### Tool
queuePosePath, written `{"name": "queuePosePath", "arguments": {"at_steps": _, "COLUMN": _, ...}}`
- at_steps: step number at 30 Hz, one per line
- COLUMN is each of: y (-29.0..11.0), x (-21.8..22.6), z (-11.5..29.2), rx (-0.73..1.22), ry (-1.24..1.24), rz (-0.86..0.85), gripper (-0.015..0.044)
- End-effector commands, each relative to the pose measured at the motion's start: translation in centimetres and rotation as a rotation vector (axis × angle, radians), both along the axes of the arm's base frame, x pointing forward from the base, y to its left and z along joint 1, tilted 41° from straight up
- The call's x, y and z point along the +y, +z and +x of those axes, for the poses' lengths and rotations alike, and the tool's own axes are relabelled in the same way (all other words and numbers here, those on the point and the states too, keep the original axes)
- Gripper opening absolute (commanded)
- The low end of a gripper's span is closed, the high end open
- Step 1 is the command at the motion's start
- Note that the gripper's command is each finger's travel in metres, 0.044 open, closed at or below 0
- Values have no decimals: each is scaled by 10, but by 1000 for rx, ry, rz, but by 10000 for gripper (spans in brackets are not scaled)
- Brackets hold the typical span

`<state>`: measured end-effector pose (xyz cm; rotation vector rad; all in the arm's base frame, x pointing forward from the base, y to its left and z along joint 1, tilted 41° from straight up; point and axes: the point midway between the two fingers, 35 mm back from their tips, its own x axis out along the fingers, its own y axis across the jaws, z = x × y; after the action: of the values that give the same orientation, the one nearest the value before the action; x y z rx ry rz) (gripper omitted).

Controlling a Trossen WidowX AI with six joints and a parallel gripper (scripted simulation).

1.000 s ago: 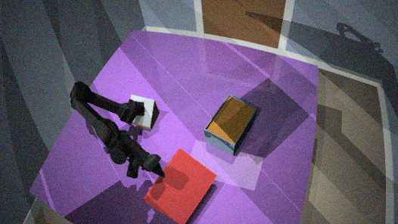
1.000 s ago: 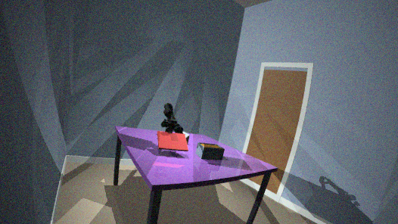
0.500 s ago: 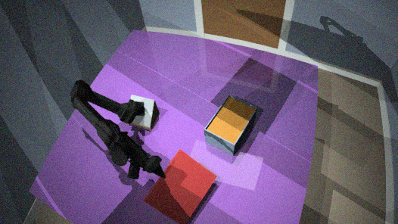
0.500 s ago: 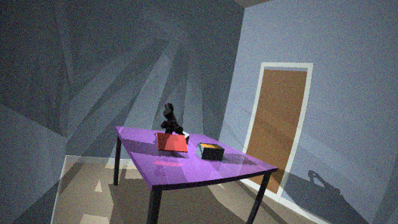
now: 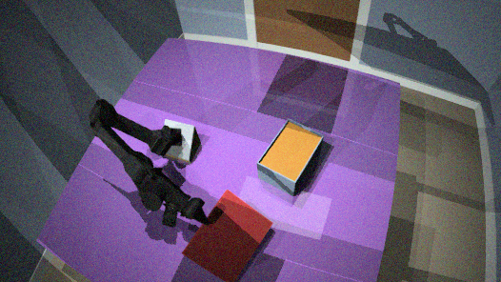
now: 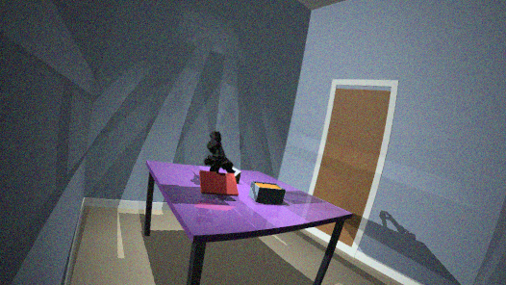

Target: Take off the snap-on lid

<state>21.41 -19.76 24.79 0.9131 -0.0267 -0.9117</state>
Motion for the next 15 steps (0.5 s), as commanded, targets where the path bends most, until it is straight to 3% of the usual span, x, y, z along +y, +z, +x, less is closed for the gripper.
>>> {"name": "queuePosePath", "arguments": {"at_steps": 1, "y": -3, "x": -2, "z": 1, "rx": -1, "ry": 10, "rz": -3, "gripper": 0}}
{"name": "queuePosePath", "arguments": {"at_steps": 15, "y": -11, "x": -9, "z": 0, "rx": 0, "ry": 10, "rz": -4, "gripper": 0}}
